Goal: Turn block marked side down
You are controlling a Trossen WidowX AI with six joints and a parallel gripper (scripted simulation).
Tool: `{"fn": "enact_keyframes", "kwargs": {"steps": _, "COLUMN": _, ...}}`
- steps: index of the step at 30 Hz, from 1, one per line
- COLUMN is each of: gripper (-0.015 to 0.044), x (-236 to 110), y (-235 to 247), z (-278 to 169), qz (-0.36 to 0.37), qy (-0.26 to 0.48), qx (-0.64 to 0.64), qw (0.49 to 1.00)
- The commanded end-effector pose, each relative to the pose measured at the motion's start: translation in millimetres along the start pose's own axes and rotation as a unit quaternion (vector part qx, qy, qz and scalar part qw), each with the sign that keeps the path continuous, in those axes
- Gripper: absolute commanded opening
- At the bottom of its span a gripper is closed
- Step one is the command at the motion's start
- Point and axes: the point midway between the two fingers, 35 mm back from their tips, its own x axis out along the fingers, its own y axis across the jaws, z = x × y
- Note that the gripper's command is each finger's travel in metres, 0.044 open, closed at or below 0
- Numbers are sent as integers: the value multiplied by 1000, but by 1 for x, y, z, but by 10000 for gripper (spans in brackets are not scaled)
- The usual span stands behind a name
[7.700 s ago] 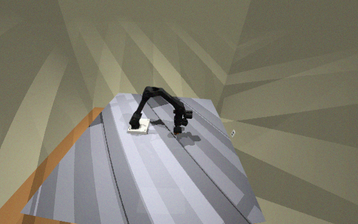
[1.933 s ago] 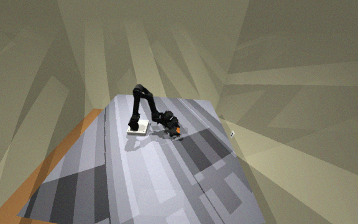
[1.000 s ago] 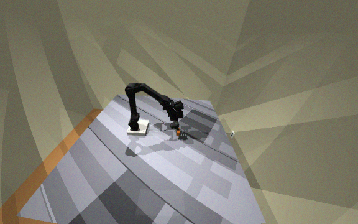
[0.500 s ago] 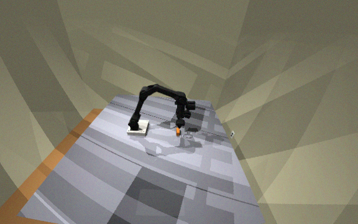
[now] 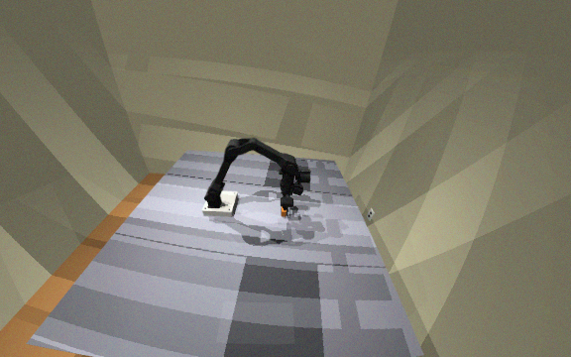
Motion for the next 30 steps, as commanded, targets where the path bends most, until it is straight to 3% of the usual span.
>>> {"fn": "enact_keyframes", "kwargs": {"steps": 1, "gripper": 440, "x": 9, "y": 0, "z": -2, "qz": 2, "qy": 5, "qx": 1, "qw": 1000}}
{"fn": "enact_keyframes", "kwargs": {"steps": 25, "gripper": 440, "x": 42, "y": 1, "z": -2, "qz": 2, "qy": 5, "qx": 1, "qw": 1000}}
{"fn": "enact_keyframes", "kwargs": {"steps": 30, "gripper": 309, "x": 42, "y": 1, "z": -2, "qz": 2, "qy": 5, "qx": 1, "qw": 1000}}
